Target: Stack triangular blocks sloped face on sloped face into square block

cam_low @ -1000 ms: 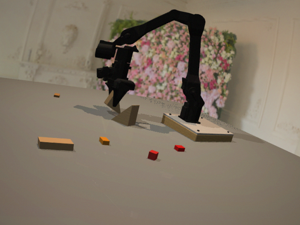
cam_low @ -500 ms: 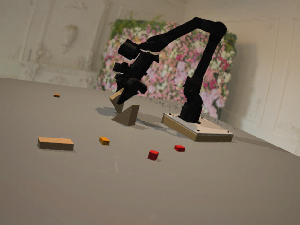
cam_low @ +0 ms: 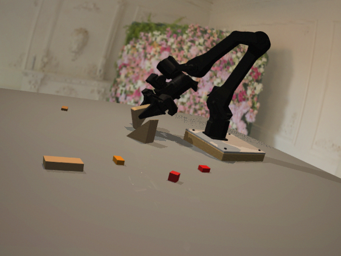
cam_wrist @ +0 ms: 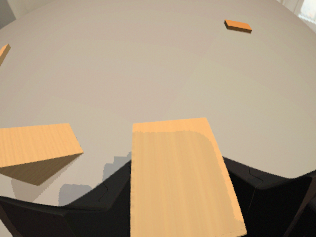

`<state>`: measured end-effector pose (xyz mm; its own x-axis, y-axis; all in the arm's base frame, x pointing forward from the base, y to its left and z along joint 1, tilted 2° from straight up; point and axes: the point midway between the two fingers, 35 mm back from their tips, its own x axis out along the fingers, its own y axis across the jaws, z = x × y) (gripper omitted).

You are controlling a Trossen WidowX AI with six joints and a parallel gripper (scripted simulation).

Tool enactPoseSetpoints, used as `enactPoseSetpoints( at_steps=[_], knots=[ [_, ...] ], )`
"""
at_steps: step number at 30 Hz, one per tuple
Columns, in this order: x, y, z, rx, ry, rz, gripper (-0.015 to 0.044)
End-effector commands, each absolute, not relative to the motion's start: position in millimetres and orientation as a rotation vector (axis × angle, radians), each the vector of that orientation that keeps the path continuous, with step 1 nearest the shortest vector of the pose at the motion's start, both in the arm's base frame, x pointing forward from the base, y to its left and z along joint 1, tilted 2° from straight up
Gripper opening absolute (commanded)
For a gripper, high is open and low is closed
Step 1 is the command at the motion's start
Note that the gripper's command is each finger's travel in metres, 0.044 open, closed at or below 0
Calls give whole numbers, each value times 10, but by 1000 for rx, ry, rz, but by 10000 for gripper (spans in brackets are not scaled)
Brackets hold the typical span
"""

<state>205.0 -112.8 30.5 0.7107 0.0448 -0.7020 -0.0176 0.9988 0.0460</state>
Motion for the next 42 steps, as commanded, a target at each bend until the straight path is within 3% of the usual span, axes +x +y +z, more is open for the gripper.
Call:
enactPoseSetpoints(
  at_steps=[1,18,26,35,42],
  knots=[
    [1994,-1122,297,27,685,38,0],
    [2032,-1129,298,37,754,34,440],
    [2036,-1135,319,37,753,34,440],
    [2027,-1162,1289,29,748,39,440],
    [2096,-1182,1255,65,819,48,440]
  ],
)
